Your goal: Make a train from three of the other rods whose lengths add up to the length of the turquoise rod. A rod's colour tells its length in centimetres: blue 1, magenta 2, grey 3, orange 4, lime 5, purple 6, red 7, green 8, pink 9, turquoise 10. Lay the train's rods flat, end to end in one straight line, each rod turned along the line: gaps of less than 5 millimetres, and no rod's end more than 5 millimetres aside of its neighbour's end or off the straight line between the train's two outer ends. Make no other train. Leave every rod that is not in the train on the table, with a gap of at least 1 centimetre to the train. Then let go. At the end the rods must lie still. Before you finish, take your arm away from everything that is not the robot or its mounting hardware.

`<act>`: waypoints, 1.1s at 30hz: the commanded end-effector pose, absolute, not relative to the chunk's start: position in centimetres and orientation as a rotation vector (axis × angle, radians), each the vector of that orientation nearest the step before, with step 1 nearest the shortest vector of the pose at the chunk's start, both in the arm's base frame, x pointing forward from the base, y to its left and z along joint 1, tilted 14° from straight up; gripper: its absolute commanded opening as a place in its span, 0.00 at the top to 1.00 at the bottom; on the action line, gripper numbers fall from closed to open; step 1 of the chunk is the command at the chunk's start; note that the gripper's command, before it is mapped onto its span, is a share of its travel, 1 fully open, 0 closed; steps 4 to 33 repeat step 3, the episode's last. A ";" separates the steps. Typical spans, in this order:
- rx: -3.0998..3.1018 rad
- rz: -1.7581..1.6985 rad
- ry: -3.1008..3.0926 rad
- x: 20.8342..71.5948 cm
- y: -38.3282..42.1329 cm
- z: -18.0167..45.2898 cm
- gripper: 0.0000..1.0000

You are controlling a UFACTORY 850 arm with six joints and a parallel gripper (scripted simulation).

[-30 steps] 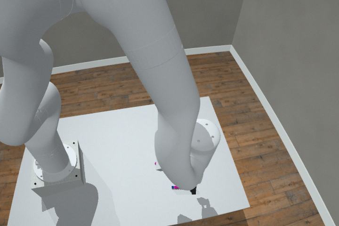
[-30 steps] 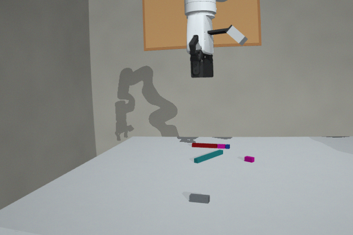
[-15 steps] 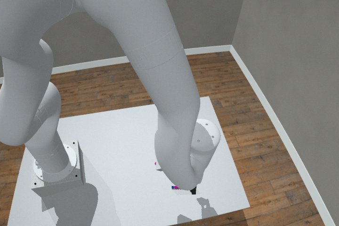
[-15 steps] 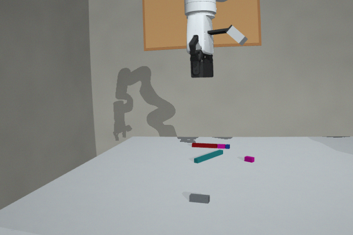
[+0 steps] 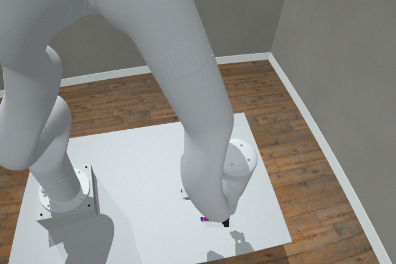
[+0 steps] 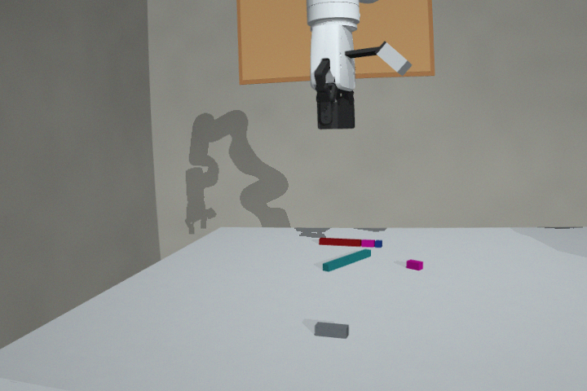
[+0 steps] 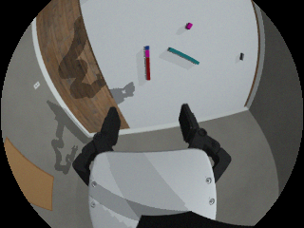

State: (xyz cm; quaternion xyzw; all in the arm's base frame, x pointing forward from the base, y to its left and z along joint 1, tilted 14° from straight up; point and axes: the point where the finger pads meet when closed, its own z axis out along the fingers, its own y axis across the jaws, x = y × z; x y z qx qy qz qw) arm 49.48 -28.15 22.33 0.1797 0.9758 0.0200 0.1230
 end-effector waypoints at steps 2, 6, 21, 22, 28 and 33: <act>0.524 0.057 2.845 49.5 -28.2 22.4 0.00; 0.524 0.057 2.845 49.5 -28.2 22.4 0.00; 0.524 0.057 2.845 49.5 -28.2 22.4 0.00; 0.524 0.057 2.845 49.5 -28.2 22.4 0.00; 0.524 0.057 2.845 49.5 -28.2 22.4 0.00; 0.524 0.057 2.845 49.5 -28.2 22.4 0.00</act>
